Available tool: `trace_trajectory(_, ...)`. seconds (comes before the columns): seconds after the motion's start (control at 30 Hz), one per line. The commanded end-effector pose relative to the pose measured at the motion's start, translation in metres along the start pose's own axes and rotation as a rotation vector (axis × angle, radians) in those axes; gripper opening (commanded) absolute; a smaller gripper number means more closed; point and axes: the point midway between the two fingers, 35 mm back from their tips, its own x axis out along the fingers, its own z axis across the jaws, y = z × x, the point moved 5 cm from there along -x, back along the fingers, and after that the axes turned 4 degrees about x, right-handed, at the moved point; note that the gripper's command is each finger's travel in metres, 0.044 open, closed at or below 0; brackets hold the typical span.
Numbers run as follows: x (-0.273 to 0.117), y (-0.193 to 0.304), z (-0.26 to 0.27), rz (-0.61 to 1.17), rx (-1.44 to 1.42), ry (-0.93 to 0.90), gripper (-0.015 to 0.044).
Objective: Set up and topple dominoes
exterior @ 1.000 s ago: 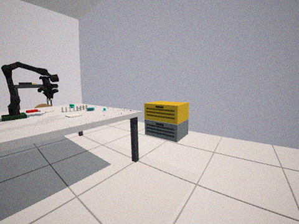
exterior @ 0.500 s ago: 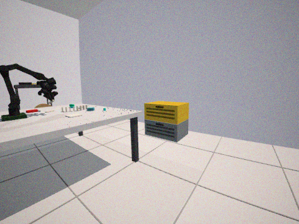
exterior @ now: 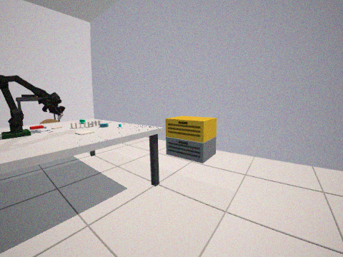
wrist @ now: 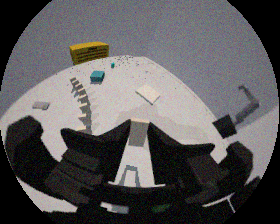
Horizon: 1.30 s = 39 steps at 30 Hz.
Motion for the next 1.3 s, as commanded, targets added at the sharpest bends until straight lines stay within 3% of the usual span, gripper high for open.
trace_trajectory(0.0,-0.003,0.006,-0.002,-0.086,0.018,0.002,0.0107)
trace_trajectory(0.73,-0.029,0.039,-0.026,-0.523,0.183,-0.006,0.0107)
trace_trajectory(1.27,-0.030,0.041,-0.028,-0.535,0.189,-0.006,0.0107)
